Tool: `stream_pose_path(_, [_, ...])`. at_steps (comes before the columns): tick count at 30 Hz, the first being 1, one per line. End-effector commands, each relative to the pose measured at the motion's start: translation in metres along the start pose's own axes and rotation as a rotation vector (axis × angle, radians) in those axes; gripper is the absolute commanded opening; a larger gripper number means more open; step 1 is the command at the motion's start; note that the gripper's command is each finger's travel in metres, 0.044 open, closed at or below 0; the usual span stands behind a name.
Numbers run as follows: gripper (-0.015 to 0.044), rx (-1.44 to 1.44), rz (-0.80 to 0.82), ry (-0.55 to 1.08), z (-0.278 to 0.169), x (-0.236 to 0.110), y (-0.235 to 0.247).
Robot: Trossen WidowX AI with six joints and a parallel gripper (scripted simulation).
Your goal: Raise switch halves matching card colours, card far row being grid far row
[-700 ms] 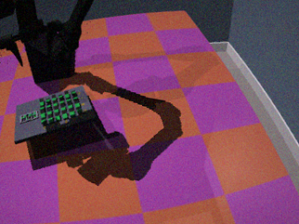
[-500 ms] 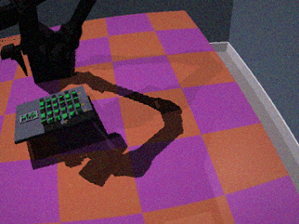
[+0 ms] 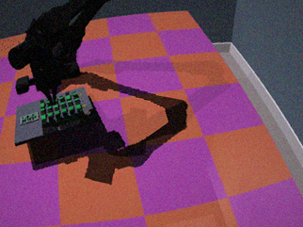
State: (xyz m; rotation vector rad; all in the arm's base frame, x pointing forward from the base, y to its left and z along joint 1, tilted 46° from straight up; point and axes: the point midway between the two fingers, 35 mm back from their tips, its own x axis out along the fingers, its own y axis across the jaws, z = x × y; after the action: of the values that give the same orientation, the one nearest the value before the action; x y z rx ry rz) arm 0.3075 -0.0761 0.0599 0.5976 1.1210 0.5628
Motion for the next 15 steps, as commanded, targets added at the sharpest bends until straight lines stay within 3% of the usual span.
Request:
stream_pose_path(1, [0.0, 0.003, 0.006, -0.008, -0.001, 0.01, 0.002])
stream_pose_path(15, [0.0, 0.003, 0.006, -0.009, -0.001, 0.03, 0.002])
